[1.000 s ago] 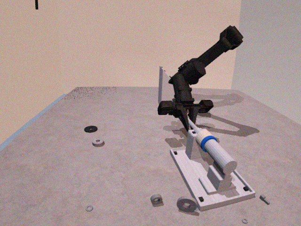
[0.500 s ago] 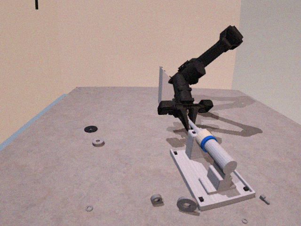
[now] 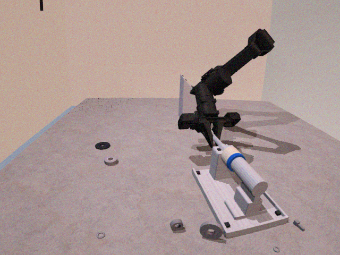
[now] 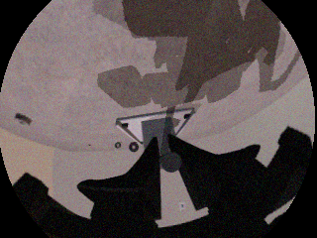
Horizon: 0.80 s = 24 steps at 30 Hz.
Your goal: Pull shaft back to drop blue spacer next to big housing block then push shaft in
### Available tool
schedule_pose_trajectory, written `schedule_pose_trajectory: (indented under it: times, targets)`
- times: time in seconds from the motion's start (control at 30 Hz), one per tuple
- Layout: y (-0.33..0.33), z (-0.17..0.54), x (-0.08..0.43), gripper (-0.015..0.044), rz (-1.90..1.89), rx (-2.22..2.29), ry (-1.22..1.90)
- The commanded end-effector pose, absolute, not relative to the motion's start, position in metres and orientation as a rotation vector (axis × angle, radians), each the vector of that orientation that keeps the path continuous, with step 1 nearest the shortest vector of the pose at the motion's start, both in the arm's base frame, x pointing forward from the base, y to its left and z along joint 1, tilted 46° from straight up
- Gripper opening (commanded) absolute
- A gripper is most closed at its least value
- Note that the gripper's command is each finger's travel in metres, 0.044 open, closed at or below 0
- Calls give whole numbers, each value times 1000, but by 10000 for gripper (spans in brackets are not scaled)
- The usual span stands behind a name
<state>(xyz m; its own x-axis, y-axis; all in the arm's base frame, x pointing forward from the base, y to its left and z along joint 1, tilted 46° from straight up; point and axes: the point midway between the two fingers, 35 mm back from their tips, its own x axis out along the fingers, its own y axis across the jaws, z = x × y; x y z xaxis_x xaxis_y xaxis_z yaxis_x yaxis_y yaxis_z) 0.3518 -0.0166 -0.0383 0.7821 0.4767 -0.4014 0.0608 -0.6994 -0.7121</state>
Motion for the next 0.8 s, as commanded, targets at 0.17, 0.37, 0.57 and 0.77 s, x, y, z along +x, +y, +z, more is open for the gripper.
schedule_pose_trajectory:
  times: [0.17,0.37,0.57,0.77]
  targets:
    - [-16,-39,349,0,756,-2259,-398]
    - [-16,-39,349,0,756,-2259,-398]
    - [-16,-39,348,0,756,-2259,-398]
    - [-16,-39,348,0,757,-2259,-398]
